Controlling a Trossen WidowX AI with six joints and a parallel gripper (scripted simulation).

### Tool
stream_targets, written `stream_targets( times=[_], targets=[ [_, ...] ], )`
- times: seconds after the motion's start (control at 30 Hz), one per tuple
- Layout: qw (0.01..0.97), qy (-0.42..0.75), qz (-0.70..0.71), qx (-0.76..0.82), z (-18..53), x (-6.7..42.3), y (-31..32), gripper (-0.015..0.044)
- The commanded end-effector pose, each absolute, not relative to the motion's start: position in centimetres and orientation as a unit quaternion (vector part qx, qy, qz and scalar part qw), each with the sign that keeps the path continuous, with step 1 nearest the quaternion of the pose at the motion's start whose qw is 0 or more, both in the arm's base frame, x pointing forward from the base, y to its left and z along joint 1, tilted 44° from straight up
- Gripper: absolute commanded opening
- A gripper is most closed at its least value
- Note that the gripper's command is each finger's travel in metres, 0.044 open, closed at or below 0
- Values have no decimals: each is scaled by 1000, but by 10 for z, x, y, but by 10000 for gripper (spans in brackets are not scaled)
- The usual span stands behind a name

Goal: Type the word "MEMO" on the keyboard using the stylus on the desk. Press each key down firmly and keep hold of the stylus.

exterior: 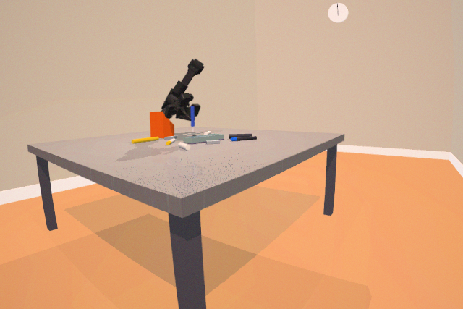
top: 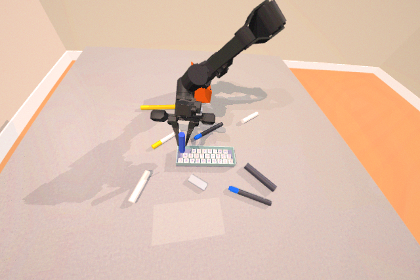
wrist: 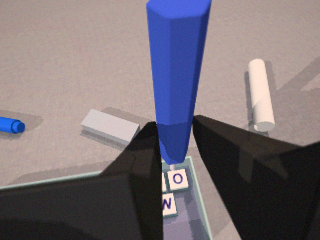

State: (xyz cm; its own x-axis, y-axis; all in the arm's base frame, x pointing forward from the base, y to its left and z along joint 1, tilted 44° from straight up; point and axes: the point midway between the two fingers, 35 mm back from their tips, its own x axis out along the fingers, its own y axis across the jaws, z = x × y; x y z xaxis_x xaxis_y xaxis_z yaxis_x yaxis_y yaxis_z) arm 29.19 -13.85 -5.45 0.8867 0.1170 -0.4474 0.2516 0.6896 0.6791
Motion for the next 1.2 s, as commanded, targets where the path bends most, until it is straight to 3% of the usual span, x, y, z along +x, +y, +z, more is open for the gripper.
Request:
stream_targets(
  times=[0.0,0.83,0.93,1.17],
  targets=[
    [892,229,-35,387,-58,292,-144,0],
    [892,229,-35,388,-71,293,-130,0],
    [892,229,-35,388,-73,296,-131,79],
    [892,229,-35,388,-73,296,-131,81]
  ],
)
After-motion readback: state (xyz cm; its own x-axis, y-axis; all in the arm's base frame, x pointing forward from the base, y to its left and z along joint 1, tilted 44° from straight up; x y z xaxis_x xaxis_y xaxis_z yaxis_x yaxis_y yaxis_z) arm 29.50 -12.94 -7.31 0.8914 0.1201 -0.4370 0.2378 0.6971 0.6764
